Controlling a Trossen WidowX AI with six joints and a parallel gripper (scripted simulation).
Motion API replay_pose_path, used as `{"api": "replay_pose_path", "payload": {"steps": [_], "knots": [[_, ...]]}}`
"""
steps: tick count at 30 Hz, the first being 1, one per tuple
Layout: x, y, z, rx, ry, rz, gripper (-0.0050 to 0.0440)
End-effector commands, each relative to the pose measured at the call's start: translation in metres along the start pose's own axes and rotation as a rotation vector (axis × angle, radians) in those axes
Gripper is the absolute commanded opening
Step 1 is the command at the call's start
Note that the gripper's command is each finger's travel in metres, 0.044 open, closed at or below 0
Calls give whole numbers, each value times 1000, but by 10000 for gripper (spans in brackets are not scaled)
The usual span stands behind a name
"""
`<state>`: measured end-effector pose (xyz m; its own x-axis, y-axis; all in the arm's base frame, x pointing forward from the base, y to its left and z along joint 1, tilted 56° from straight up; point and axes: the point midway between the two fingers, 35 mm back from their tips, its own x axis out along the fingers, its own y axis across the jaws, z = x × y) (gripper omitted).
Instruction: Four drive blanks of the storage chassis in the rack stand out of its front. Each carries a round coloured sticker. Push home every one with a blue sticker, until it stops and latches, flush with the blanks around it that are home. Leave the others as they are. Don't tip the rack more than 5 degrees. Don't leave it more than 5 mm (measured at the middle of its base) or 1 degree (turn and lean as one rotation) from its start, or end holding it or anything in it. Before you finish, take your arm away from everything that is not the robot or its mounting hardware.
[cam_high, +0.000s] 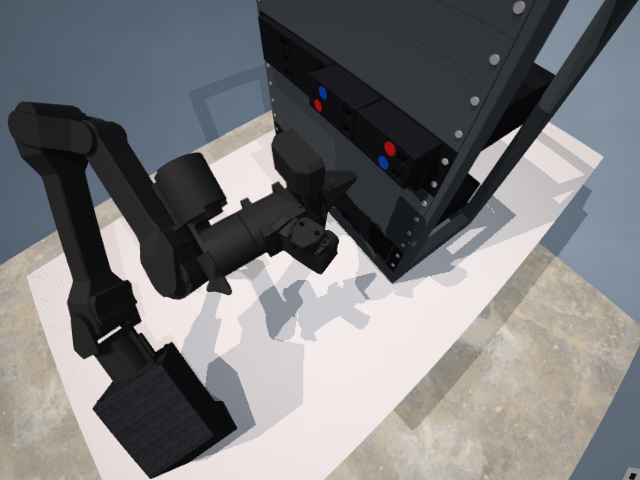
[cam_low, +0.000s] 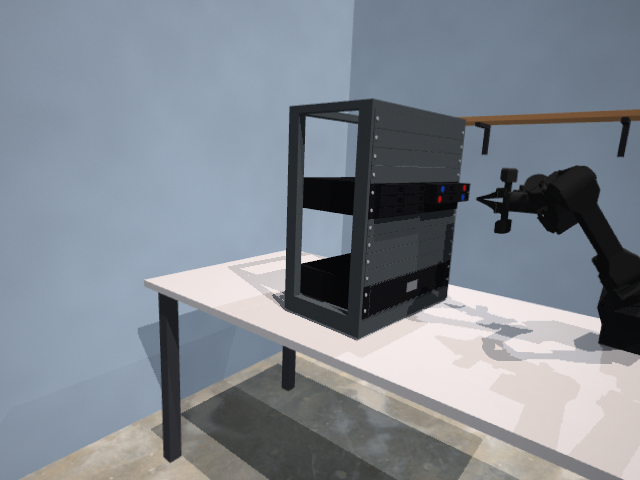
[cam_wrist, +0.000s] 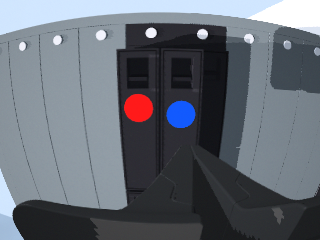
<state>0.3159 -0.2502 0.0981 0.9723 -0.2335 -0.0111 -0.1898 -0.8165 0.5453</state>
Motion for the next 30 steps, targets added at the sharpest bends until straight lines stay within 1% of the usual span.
{"api": "replay_pose_path", "payload": {"steps": [1, 10, 12, 26, 30], "knots": [[1, 7, -12, -9, 10, 12, 0], [1, 15, -43, -9, 10, 12, 0], [1, 15, -43, -9, 10, 12, 0], [0, 28, -100, -9, 10, 12, 0], [0, 30, -106, -9, 10, 12, 0]]}}
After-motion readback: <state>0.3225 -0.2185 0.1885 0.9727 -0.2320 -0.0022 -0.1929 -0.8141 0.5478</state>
